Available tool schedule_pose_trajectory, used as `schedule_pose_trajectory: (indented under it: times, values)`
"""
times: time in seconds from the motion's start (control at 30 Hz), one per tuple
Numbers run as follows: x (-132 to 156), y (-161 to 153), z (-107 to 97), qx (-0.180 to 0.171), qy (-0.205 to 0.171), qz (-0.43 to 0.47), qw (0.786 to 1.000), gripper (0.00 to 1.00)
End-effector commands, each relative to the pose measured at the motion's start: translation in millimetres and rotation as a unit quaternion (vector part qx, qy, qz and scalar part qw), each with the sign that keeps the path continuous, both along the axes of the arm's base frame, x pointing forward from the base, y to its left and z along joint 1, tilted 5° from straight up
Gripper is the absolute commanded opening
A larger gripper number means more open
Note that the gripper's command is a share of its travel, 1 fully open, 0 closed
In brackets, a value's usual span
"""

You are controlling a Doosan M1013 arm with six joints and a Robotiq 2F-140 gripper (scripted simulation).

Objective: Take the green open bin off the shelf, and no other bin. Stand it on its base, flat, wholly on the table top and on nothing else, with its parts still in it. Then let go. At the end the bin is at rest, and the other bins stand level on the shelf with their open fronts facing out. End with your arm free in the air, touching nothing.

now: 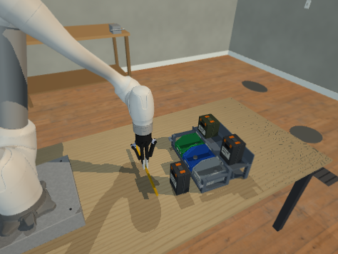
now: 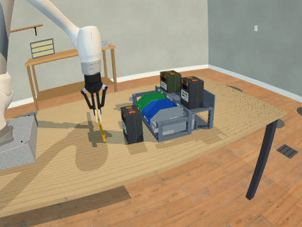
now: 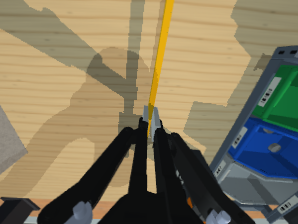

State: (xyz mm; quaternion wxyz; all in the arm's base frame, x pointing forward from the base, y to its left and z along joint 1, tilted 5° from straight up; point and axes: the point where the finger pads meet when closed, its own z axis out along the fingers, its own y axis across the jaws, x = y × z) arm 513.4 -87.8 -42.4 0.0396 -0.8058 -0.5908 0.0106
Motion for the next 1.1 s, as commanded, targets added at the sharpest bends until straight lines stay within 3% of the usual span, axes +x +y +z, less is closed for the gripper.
schedule_pose_trajectory:
  times: [0.0, 0.1, 0.27, 1.07]
  values:
    - [0.0, 0.1, -0.1, 0.0, 0.0, 0.0, 1.0, 0.0]
    - [0.0, 0.1, -0.1, 0.0, 0.0, 0.0, 1.0, 0.0]
    - [-1.1, 1.0, -20.0, 0.0, 0.0, 0.0, 1.0, 0.0]
    - [-1.5, 1.4, -29.0, 0.0, 0.0, 0.0, 1.0, 0.0]
